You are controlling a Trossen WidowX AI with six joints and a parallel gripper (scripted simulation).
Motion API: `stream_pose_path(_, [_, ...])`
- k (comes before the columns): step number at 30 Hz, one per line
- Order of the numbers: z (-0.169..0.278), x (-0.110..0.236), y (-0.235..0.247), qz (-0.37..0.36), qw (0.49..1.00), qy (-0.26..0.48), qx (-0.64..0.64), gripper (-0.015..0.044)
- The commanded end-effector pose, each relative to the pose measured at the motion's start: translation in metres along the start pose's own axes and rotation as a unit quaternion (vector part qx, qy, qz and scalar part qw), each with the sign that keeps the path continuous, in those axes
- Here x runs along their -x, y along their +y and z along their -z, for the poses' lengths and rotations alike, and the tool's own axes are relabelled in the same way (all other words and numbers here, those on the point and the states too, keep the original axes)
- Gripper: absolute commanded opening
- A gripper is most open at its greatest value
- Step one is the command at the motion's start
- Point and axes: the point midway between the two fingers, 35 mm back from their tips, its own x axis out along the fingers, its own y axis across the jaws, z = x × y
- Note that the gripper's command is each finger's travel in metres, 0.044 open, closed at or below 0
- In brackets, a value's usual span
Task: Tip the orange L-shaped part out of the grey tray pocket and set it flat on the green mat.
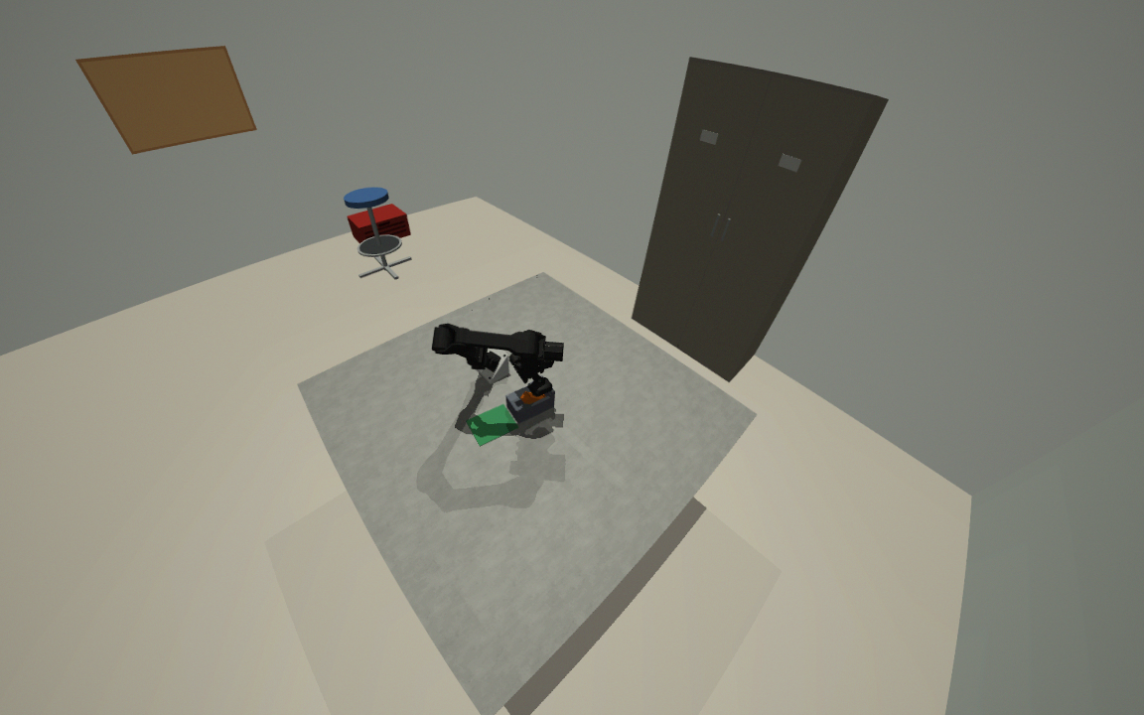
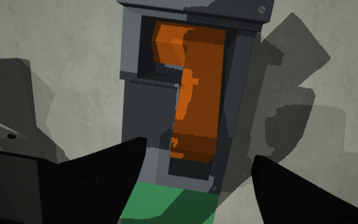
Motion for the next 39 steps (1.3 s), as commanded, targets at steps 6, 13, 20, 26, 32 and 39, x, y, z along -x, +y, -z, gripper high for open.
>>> stream_pose_path(6, [0.001, -0.014, 0.000, 0.003, 1.000, 0.000, 0.003, 0.0280])
stream_pose_path(13, [0.001, -0.025, -0.001, 0.003, 1.000, 0.000, 0.003, 0.0280])
stream_pose_path(20, [0.001, -0.037, -0.001, 0.003, 1.000, 0.000, 0.003, 0.0280])
stream_pose_path(26, [0.002, -0.046, -0.001, 0.003, 1.000, 0.001, 0.002, 0.0280])
stream_pose_path(32, [0.002, -0.056, 0.000, 0.004, 1.000, 0.001, 0.002, 0.0280])
stream_pose_path(39, [0.001, -0.053, -0.001, 0.002, 1.000, -0.001, -0.001, 0.0149])
